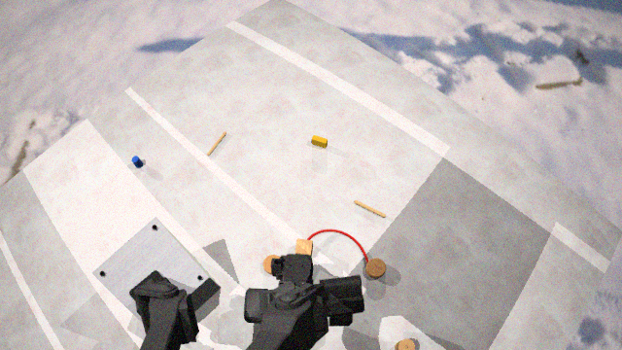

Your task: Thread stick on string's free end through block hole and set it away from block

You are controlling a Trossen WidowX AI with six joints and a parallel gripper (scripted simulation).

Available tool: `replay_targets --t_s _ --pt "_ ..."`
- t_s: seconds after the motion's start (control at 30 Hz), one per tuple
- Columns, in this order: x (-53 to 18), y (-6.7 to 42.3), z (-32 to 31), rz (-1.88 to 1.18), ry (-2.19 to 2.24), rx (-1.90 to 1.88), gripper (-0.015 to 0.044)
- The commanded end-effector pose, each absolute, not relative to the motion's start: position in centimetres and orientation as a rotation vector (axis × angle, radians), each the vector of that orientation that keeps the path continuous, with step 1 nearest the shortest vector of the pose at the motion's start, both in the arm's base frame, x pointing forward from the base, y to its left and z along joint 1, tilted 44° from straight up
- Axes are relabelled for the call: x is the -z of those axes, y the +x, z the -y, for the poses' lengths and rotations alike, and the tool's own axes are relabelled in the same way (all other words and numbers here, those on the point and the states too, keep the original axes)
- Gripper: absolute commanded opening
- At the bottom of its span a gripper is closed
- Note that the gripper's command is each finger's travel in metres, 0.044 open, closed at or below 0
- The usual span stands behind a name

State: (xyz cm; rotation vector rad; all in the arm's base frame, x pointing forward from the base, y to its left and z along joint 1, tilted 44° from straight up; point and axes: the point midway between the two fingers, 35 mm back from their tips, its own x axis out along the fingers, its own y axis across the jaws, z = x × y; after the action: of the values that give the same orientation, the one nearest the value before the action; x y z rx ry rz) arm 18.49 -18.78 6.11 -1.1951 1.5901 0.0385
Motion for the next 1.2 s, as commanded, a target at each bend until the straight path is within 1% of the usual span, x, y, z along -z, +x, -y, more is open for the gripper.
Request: replay_targets --t_s 0.0,0.17,0.37,0.57,0.77,0.87,0.97,1.17 --pt "-6.1 18.5 18.7 -1.589 -1.197 -0.036 0.0079" --pt "-6.7 18.7 18.1 -1.589 -1.193 -0.038 0.0210" --pt "-11.7 18.3 13.3 -1.588 -1.193 -0.043 0.0210" --pt "-11.8 18.3 13.2 -1.588 -1.194 -0.042 0.0210" --pt "-11.4 18.4 13.3 -1.587 -1.195 -0.053 0.0368" --pt "-12.4 18.4 12.3 -1.586 -1.192 -0.053 0.0440" --pt "-13.5 18.3 11.3 -1.586 -1.192 -0.051 0.0440" --pt "-13.2 18.3 11.4 -1.587 -1.193 -0.062 0.0440"
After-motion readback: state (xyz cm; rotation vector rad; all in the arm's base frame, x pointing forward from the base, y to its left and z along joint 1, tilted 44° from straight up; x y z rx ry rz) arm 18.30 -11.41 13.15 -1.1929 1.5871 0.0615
